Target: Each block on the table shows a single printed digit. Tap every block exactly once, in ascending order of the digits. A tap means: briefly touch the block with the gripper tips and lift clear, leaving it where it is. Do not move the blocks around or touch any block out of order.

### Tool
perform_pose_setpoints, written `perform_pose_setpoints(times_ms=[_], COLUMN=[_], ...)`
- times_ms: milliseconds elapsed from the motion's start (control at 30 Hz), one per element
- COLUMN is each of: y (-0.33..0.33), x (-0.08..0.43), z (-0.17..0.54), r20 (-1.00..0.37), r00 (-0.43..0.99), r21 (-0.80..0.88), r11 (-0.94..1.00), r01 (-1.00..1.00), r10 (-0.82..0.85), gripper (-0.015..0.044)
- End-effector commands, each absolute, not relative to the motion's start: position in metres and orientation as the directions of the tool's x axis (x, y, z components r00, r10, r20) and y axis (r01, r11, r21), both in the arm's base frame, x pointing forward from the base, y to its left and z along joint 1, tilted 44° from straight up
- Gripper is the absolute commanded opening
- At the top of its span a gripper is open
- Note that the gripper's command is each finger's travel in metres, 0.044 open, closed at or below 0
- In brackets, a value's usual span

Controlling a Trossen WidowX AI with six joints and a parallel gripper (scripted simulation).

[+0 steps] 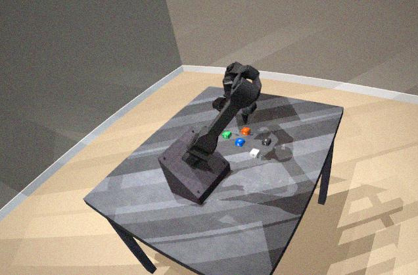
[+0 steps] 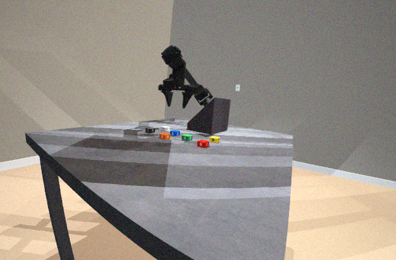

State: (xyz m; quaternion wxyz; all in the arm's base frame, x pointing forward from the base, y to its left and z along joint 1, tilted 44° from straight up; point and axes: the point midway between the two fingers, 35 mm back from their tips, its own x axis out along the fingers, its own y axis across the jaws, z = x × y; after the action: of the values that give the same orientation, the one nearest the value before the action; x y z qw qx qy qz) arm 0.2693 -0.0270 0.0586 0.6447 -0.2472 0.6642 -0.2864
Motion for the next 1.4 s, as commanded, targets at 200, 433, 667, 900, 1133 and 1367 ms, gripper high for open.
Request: perform_pose_setpoints(times_ms=[200, 433, 667, 900, 1133, 1367], y=[-0.006, 0.041, 0.041, 0.041, 0.041, 0.097], x=[0.286, 0.31, 0.31, 0.31, 0.31, 0.264], z=[0.039, -0.01, -0.01, -0.01, -0.01, -0.058], r20=[-0.721, -0.721, -0.721, -0.721, -0.721, -0.727], r00=[-0.048, -0.046, -0.046, -0.046, -0.046, -0.046], r21=[-0.693, -0.693, -0.693, -0.693, -0.693, -0.686], r11=[0.72, 0.719, 0.719, 0.719, 0.719, 0.726], r01=[0.043, 0.046, 0.046, 0.046, 0.046, 0.044], r10=[-0.691, -0.692, -0.692, -0.692, -0.692, -0.685], gripper=[0.04, 0.04, 0.04, 0.04, 0.04, 0.04])
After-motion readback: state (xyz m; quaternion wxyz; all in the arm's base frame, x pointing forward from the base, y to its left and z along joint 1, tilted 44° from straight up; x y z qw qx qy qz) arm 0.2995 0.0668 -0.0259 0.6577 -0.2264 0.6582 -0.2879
